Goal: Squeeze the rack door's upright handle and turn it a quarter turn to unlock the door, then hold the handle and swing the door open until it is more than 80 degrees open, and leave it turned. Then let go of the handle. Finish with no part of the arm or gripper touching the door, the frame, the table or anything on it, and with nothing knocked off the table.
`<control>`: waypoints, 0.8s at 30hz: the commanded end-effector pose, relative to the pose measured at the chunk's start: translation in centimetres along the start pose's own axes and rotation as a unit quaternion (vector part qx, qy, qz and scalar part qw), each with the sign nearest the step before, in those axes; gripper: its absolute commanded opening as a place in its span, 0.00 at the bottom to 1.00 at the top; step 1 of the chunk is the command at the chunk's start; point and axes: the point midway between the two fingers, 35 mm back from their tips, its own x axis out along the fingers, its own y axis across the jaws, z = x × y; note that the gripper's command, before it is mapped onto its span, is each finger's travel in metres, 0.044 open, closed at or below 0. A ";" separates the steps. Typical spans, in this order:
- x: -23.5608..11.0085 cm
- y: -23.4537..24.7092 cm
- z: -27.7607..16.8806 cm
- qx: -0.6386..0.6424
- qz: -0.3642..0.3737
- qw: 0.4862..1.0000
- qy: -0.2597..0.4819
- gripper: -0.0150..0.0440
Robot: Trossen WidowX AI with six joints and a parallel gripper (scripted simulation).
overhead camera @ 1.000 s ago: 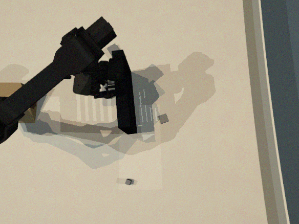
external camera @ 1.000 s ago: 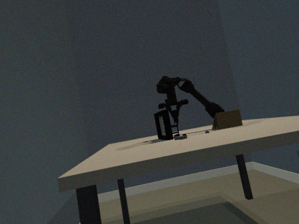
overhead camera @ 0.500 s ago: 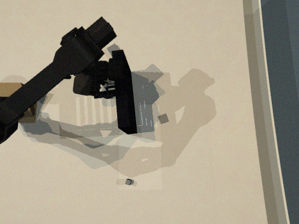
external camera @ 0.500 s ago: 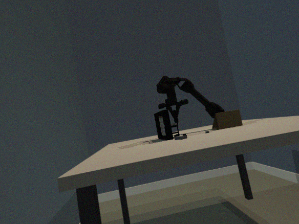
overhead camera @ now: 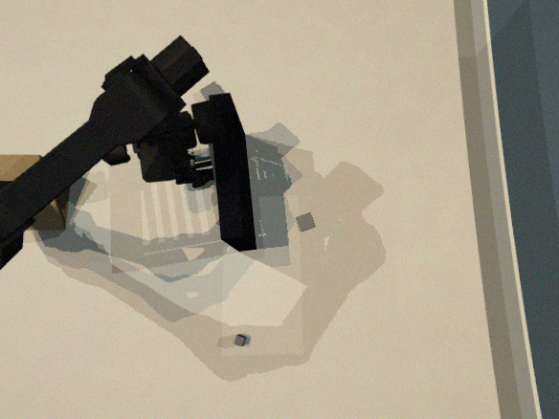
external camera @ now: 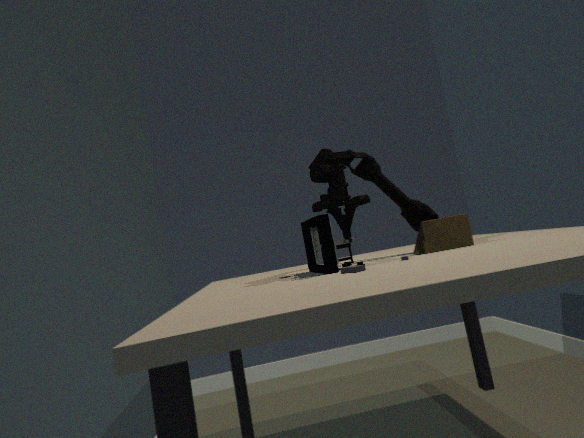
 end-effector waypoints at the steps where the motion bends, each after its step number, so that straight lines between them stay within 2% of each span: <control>1: 0.1 -0.7 0.3 -0.058 0.000 0.998 -0.002 0.27; 24: 0.1 -5.5 3.1 -0.275 -0.002 0.962 -0.003 0.27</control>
